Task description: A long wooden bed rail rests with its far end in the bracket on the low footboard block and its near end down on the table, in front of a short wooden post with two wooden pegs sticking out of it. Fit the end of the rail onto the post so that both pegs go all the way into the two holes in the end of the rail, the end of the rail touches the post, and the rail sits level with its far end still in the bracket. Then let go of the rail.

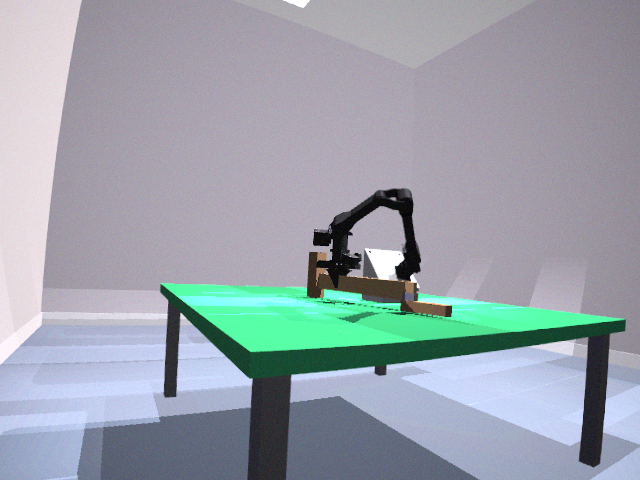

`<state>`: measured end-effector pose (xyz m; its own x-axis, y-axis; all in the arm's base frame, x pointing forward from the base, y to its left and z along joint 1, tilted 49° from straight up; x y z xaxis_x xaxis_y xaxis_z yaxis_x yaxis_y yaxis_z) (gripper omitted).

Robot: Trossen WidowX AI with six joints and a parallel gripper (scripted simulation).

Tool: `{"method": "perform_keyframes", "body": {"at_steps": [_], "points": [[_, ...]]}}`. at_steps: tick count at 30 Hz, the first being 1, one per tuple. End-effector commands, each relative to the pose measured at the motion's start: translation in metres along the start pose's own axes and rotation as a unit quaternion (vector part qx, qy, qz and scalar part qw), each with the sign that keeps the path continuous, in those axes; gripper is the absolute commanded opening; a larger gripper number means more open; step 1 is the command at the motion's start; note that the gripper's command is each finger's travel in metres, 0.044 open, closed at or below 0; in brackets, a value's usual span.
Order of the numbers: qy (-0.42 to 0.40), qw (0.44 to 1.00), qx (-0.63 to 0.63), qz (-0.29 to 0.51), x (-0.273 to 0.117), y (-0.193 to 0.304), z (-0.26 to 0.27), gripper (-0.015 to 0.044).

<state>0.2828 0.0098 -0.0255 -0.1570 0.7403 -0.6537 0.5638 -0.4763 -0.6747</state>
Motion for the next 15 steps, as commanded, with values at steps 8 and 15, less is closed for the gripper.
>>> {"method": "perform_keyframes", "body": {"at_steps": [8, 15], "points": [[0.0, 1.0, 0.0, 0.0, -0.0001, 0.0, 0.0, 0.0236], [0.0, 1.0, 0.0, 0.0, -0.0001, 0.0, 0.0, 0.042]]}}
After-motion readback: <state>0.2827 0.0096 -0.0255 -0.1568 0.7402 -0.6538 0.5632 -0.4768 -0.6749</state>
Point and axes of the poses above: the point midway between the two fingers, 35 mm back from their tips, its own x axis out along the fingers, its own z axis across the jaws, y = z × x, the point moved 5 cm from there along -x, back along the fingers, and after that the axes turned 14 degrees about -x, right-handed, at the moved point
